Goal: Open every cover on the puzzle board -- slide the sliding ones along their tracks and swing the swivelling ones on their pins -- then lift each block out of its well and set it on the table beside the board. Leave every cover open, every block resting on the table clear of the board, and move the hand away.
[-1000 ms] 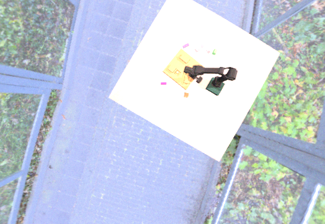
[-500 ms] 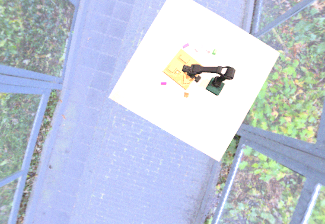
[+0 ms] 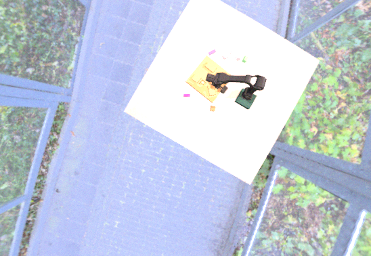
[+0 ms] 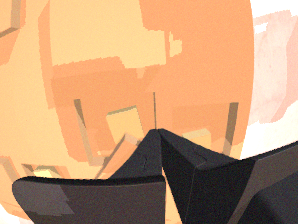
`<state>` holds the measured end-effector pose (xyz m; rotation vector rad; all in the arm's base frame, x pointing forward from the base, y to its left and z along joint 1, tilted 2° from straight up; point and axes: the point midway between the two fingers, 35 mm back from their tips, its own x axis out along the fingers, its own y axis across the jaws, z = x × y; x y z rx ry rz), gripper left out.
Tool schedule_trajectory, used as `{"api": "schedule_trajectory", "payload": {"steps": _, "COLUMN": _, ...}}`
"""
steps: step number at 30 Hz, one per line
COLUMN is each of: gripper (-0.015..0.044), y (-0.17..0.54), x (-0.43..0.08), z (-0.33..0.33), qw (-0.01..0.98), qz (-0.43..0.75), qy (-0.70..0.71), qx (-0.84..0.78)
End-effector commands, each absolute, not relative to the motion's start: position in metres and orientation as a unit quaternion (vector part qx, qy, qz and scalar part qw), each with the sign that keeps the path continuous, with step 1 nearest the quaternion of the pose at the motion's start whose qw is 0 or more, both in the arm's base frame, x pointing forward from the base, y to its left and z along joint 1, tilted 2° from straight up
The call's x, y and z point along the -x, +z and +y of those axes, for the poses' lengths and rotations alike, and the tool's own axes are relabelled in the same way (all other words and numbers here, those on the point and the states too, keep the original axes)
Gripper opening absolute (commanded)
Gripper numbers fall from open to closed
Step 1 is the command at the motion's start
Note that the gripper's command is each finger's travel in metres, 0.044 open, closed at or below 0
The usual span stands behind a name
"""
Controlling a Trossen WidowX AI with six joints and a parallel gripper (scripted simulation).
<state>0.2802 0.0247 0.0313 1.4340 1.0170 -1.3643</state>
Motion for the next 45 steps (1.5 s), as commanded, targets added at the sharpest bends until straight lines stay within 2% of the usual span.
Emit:
{"api": "schedule_trajectory", "payload": {"steps": 1, "gripper": 0.0000, "y": 0.030, "x": -0.287, "z": 0.026, "qw": 0.443, "qz": 0.411, "qy": -0.552, "qx": -0.575}}
{"api": "schedule_trajectory", "payload": {"steps": 45, "gripper": 0.0000, "y": 0.033, "x": -0.328, "z": 0.050, "qw": 0.443, "qz": 0.410, "qy": -0.550, "qx": -0.577}}
